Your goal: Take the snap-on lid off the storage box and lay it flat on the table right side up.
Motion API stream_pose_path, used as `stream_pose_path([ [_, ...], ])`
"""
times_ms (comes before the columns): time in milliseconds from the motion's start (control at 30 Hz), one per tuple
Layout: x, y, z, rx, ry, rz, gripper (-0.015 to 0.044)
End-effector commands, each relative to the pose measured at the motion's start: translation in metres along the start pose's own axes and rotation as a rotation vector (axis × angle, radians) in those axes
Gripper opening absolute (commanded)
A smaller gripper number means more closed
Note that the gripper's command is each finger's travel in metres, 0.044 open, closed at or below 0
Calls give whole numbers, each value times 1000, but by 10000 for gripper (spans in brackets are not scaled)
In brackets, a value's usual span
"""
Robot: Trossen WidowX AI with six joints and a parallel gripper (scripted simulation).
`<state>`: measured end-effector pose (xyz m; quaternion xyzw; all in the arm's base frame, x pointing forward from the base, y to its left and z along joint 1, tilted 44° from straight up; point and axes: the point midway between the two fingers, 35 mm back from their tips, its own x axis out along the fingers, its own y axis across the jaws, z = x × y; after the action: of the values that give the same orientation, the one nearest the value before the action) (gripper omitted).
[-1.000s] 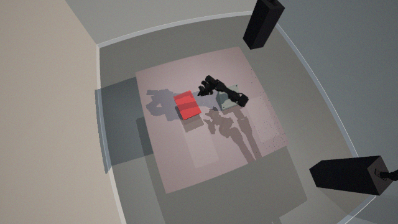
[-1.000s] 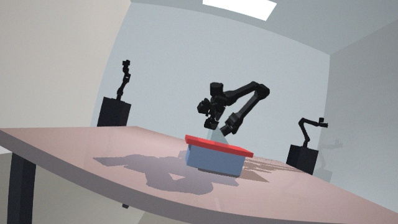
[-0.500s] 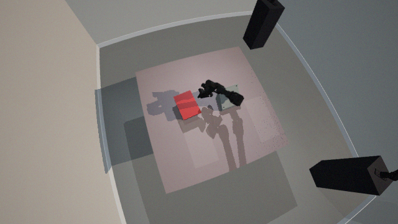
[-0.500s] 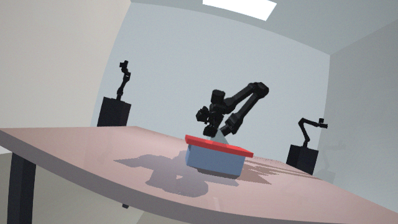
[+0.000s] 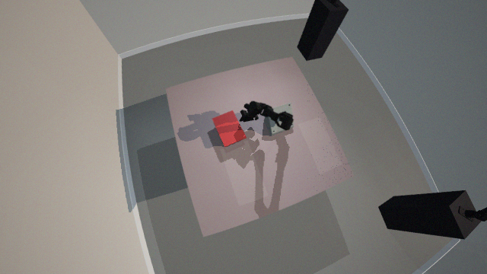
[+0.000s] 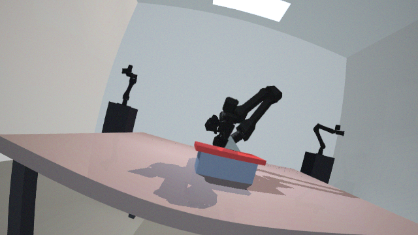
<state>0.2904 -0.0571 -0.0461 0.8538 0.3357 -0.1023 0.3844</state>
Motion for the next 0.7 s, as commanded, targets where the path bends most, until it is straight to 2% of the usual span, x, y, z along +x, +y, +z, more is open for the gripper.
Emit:
stream_pose_path([
  [0, 7, 2, 2, -1, -6, 3, 235],
  [667, 39, 2, -3, 4, 5, 17, 235],
])
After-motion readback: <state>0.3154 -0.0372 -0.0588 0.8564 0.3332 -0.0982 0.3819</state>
